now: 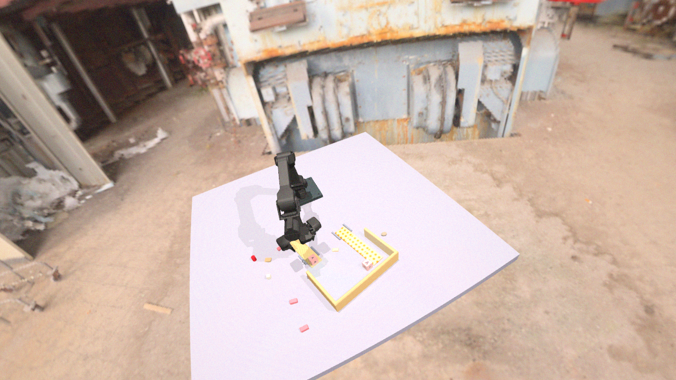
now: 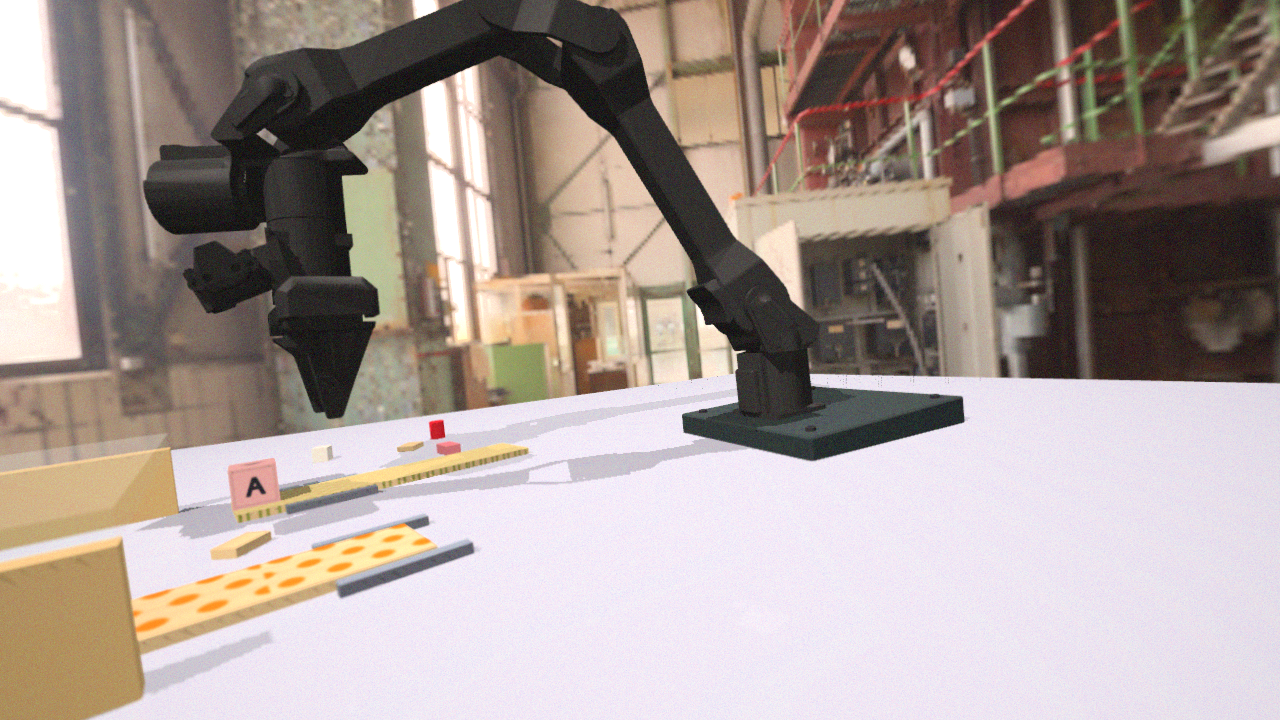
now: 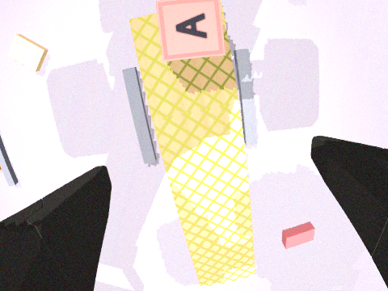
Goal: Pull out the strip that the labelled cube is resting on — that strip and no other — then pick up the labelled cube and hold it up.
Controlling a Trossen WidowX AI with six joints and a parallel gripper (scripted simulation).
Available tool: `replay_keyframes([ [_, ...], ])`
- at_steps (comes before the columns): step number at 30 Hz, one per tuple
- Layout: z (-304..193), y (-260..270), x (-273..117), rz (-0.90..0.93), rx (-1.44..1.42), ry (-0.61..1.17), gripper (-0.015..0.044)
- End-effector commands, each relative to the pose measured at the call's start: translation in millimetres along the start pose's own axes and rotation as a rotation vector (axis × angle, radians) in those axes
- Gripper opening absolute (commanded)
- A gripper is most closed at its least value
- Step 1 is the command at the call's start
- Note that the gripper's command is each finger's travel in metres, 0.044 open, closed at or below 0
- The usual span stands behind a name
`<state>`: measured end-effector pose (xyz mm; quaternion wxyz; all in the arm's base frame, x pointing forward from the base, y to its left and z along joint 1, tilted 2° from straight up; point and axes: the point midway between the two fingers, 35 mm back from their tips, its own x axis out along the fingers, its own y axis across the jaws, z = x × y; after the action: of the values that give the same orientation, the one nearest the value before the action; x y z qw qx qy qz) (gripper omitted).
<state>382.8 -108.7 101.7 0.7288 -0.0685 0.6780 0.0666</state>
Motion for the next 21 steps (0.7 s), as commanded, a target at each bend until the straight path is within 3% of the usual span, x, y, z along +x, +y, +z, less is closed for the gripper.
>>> replay_keyframes([
  [1, 15.5, 0.3, -0.1, -0.003, 0.005, 0.004, 0.044],
  [13, 54.2, 1.5, -1.7, -0.002, 0.005, 0.001, 0.044],
  [21, 54.9, 1.2, 8.5, -0.002, 0.005, 0.001, 0.025],
])
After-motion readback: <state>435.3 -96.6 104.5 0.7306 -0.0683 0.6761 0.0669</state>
